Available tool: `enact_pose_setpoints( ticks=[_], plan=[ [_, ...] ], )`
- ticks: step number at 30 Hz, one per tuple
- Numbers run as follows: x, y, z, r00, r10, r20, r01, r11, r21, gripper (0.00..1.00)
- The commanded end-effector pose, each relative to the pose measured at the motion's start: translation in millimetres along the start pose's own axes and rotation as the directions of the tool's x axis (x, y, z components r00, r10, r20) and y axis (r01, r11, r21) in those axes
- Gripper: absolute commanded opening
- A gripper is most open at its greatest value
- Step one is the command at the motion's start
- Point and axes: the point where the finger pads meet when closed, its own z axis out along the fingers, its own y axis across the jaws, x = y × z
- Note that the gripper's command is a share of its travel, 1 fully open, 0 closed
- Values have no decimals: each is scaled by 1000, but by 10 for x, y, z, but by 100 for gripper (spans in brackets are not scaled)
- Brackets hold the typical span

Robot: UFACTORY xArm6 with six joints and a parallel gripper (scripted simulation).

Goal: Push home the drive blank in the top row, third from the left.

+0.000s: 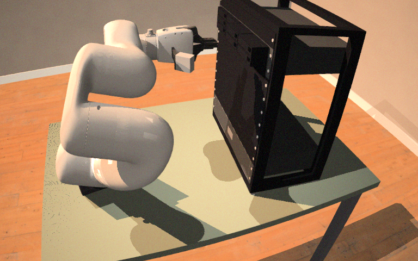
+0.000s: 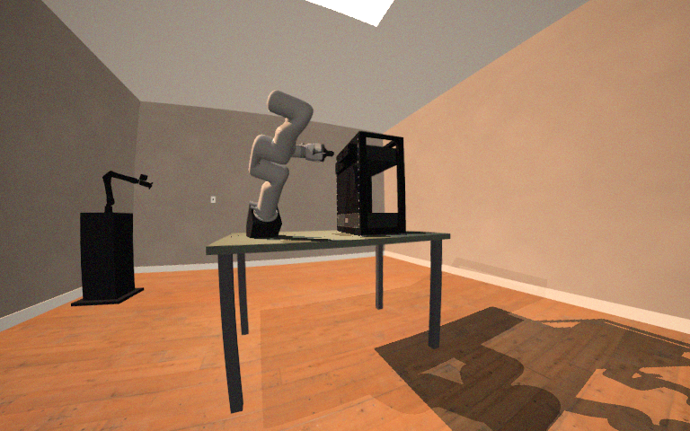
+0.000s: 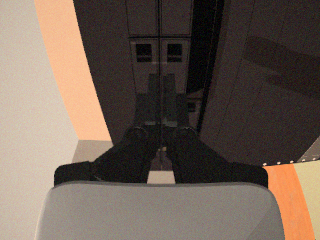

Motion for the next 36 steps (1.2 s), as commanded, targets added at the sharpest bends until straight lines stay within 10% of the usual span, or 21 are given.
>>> enact_pose_setpoints(
  ticks=[1,18,36],
  plan=[
    [-42,-32,3,1000,3,-1,-3,1000,1,0],
    [-462,-215,31,1000,3,-1,-3,1000,1,0],
    [-461,-215,544,1000,3,-1,-3,1000,1,0]
  ],
)
